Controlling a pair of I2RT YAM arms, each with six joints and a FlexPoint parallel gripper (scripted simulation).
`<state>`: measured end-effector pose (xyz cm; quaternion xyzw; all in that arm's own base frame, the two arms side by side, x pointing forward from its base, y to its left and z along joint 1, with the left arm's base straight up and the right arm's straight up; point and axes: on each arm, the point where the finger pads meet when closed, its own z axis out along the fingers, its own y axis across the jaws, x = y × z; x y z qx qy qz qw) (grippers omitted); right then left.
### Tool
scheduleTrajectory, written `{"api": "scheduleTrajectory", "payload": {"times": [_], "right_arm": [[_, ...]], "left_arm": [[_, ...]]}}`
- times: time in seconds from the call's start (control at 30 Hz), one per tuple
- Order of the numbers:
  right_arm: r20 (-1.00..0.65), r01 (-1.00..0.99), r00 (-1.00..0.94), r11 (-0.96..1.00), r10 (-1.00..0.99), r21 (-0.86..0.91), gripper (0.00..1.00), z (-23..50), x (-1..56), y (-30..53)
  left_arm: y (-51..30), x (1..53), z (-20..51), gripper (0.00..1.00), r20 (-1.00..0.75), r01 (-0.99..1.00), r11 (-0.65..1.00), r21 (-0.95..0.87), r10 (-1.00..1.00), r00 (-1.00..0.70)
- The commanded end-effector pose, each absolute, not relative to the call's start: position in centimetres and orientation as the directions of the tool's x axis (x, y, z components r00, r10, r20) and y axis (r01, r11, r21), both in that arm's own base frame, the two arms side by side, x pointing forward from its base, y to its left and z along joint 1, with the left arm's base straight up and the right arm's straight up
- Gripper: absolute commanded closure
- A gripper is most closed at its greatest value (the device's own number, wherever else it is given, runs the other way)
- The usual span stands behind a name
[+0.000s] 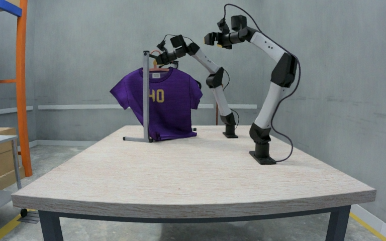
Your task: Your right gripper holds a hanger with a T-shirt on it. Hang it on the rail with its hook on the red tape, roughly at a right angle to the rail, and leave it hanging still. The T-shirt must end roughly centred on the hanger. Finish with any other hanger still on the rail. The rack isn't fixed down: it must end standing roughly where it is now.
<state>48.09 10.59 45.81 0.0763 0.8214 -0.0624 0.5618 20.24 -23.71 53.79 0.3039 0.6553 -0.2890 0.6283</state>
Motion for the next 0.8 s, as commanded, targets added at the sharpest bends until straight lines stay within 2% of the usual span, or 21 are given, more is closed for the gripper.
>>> {"api": "scheduleTrajectory", "payload": {"times": [0.0, 0.77], "right_arm": [[-0.962, 0.244, -0.251, 0.969, 0.102, 0.039, 1.00, 49.8, 46.4, 8.4], [-0.961, 0.265, -0.264, 0.964, 0.086, 0.013, 1.00, 49.3, 43.6, 0.8]], "left_arm": [[-23.5, 20.0, 54.6, 0.00, -1.000, 0.762, 0.647, 0.000, 0.017, -0.014], [-23.5, 20.0, 54.6, 0.00, -1.000, 0.762, 0.647, 0.000, 0.017, -0.014]]}}
